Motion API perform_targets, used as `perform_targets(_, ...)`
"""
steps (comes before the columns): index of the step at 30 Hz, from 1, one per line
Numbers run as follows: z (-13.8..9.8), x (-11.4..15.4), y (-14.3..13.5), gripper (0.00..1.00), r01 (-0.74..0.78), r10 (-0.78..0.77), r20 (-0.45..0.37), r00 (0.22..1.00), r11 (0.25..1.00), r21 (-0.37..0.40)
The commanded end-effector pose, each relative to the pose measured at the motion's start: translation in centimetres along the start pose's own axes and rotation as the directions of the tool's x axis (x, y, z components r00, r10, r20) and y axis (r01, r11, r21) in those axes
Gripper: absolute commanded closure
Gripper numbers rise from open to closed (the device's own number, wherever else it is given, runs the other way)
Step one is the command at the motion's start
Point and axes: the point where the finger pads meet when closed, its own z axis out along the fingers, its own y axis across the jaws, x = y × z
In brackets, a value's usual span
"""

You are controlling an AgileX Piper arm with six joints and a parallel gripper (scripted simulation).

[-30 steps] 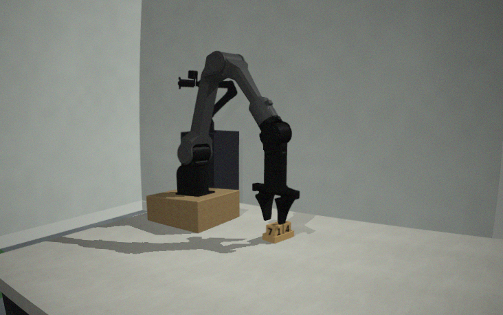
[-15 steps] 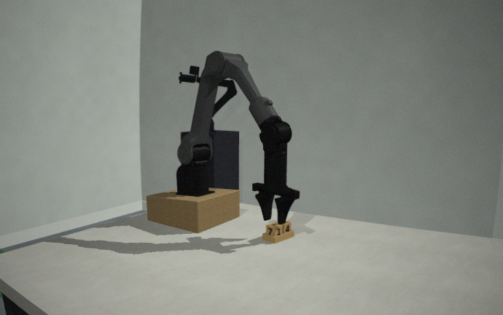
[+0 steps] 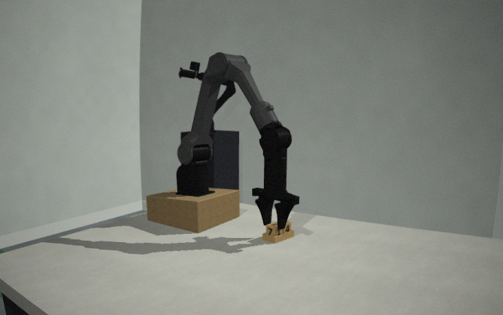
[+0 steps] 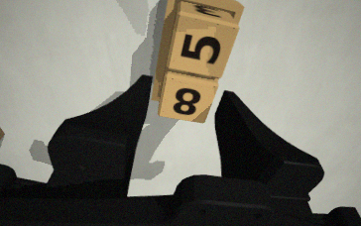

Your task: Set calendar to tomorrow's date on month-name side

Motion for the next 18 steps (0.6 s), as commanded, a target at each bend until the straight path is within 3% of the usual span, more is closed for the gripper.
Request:
perform_targets(1, 0.4, 0.0, 0.1, 0.37, 0.002, -0.002, 0.0, 1.0, 1.0, -0.003)
perform_targets(18, 1.6, 0.0, 0.0, 0.37, 0.002, -0.002, 0.001, 1.0, 1.0, -0.001)
